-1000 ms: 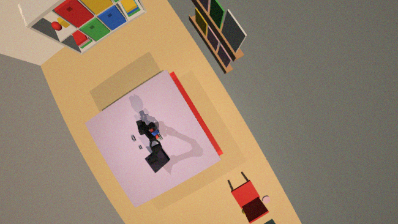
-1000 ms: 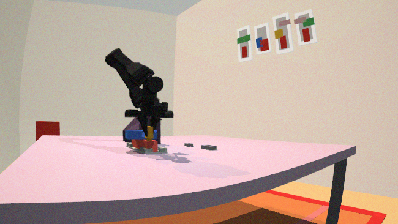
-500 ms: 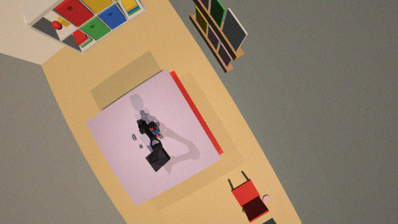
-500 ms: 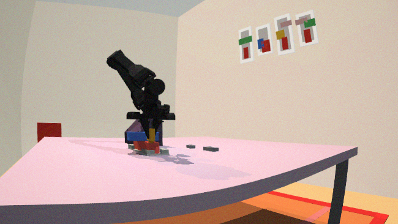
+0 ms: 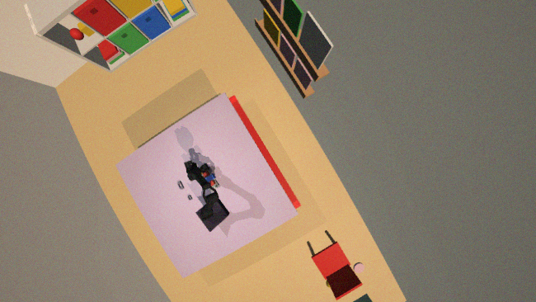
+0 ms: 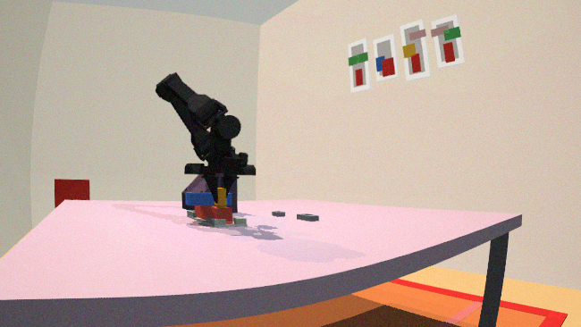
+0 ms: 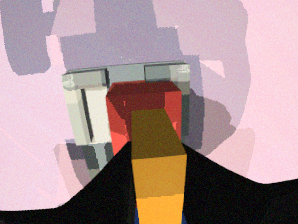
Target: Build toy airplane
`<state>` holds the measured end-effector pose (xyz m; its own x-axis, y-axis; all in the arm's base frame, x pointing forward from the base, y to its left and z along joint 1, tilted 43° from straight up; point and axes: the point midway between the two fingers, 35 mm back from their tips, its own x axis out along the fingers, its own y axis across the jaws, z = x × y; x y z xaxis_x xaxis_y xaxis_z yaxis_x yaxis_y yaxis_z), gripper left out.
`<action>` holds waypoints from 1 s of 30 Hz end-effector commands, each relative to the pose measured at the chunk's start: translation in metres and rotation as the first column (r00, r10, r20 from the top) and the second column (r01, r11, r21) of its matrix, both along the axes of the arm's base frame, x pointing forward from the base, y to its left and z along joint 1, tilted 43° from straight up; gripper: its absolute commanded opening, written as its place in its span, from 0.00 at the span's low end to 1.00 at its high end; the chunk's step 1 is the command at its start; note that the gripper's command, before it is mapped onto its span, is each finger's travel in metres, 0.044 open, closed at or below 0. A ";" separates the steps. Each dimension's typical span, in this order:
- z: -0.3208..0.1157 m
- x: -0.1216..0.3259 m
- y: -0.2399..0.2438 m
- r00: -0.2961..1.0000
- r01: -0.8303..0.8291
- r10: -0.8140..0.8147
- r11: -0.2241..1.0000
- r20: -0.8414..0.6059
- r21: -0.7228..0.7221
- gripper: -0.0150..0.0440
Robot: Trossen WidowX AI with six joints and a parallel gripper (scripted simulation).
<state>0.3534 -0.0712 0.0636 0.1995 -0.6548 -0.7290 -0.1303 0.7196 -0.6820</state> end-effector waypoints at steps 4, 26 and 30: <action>0.000 0.000 0.000 1.000 0.000 0.000 1.000 0.000 0.000 0.61; 0.065 -0.015 0.065 1.000 -0.003 0.003 1.000 -0.004 0.006 0.69; 0.065 -0.015 0.065 1.000 -0.003 0.003 1.000 -0.004 0.006 0.69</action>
